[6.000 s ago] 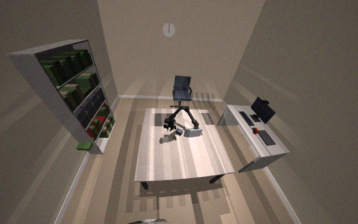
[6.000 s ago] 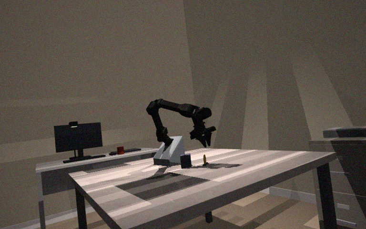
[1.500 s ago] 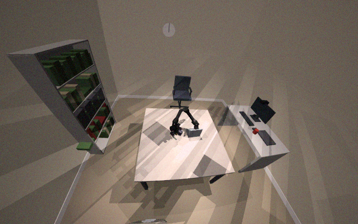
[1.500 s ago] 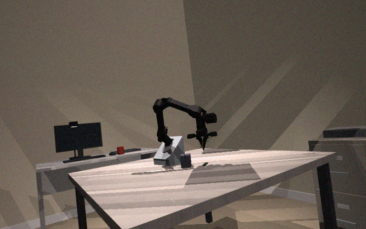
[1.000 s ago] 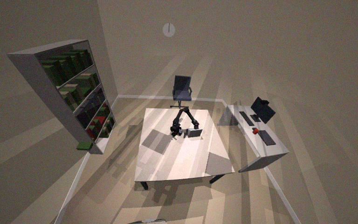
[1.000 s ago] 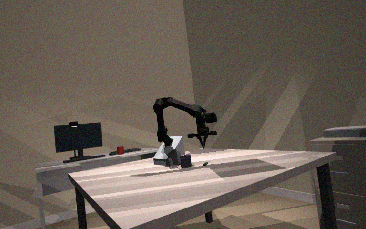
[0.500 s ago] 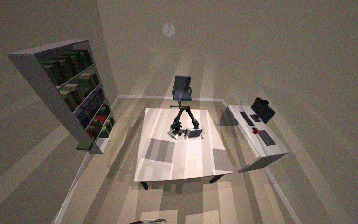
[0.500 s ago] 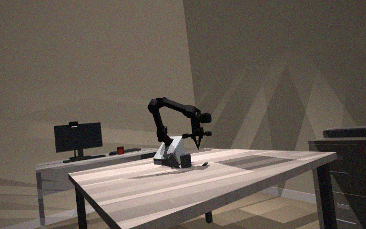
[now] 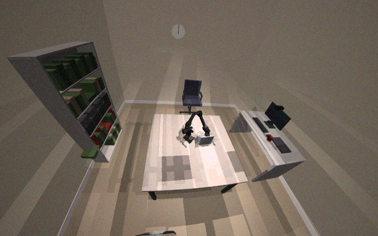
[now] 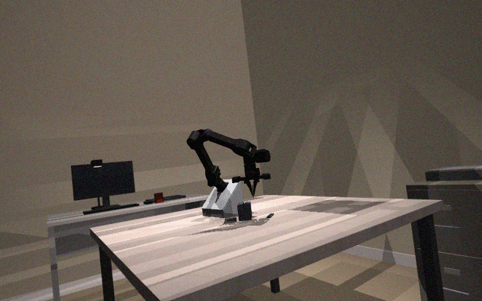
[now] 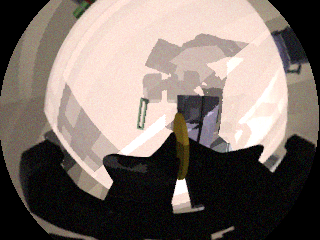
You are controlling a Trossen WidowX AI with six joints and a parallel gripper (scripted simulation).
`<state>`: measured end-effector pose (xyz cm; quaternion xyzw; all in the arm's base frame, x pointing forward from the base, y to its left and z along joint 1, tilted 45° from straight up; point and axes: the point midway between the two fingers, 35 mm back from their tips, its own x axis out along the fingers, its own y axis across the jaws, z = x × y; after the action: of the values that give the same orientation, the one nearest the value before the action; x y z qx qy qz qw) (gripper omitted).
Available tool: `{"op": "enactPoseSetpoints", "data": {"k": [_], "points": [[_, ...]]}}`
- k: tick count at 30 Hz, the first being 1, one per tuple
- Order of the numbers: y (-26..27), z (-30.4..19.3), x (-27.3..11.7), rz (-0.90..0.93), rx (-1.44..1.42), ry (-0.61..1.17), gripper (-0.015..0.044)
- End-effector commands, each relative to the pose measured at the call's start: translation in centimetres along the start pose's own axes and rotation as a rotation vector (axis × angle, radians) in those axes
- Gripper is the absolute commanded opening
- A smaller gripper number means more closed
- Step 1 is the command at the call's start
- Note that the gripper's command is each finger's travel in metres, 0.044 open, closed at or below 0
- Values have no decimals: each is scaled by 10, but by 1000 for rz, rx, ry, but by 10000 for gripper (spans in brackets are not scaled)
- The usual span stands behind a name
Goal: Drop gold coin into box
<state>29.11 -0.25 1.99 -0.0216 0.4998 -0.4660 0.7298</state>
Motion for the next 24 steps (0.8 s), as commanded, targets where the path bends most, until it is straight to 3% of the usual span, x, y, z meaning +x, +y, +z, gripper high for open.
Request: {"op": "enactPoseSetpoints", "data": {"k": [1,24], "points": [[-11,1,-1,3,0,-7,0],[-44,-3,3,-4,-1,-1,0]]}}
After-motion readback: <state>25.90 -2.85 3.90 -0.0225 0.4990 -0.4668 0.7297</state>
